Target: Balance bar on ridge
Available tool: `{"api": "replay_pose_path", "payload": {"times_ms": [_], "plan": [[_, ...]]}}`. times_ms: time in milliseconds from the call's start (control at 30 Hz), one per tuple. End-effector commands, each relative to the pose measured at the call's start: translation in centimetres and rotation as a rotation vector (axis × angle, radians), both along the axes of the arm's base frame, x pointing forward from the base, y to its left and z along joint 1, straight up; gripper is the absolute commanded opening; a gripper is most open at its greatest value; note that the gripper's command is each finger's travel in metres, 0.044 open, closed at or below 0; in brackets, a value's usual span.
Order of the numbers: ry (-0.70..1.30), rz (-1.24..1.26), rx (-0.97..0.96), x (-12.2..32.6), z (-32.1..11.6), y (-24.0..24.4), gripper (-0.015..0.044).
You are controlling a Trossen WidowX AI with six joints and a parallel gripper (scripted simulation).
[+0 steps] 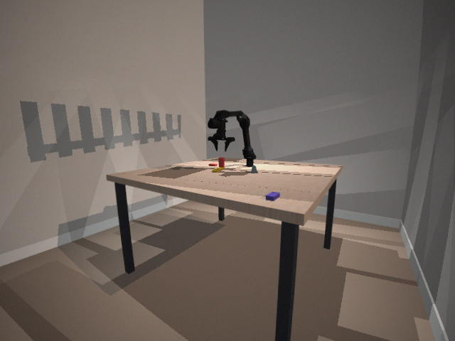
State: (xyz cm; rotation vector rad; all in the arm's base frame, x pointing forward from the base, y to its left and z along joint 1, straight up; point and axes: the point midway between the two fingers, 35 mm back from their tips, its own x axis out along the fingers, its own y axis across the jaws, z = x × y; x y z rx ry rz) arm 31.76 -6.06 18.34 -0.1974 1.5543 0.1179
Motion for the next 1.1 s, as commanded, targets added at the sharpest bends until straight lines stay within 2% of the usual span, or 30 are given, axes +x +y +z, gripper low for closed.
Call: {"api": "replay_pose_path", "payload": {"times_ms": [0,367,867,1067], "plan": [[-0.005,0.051,0.021,-0.6,0.4,-1.5,0.0315],[-0.007,0.107,0.039,-1.1,-0.1,-3.2,0.0315],[-0.008,0.107,0.039,-0.8,-9.9,-3.3,0.0315],[-0.007,0.107,0.039,-1.0,-11.0,-3.3,0.0315]]}}
